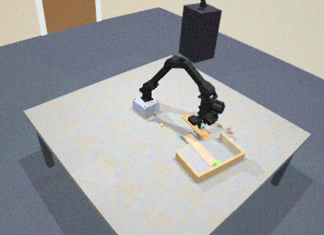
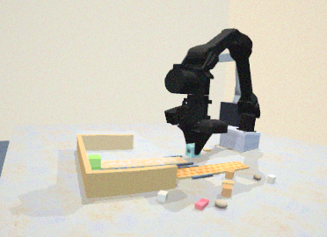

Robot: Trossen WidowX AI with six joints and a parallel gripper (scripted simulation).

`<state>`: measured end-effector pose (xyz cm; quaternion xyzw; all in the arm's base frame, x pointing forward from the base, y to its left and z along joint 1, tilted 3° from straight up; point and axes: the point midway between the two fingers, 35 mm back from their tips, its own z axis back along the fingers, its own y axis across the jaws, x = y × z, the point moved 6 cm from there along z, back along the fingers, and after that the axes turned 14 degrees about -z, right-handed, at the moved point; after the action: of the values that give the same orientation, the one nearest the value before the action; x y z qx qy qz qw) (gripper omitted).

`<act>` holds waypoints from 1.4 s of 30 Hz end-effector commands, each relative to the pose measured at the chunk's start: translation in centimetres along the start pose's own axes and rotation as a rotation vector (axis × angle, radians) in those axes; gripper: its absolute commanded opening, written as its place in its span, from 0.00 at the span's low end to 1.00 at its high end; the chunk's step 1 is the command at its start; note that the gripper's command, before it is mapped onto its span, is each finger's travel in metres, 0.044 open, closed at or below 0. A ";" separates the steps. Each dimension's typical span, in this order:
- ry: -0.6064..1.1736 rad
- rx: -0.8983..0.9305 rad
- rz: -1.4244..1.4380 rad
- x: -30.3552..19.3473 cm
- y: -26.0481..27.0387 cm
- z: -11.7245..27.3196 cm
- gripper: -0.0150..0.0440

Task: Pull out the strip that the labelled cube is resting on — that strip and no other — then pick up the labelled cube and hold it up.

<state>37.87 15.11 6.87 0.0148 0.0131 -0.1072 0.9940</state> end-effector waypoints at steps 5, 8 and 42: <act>-0.002 -0.004 0.004 -1.4 -1.0 0.5 0.25; -0.002 -0.004 0.004 -2.2 -1.6 0.6 0.25; 0.003 -0.007 0.003 -8.4 -5.8 3.9 0.25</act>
<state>28.68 11.25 10.52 0.0154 0.0120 -0.1072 0.9940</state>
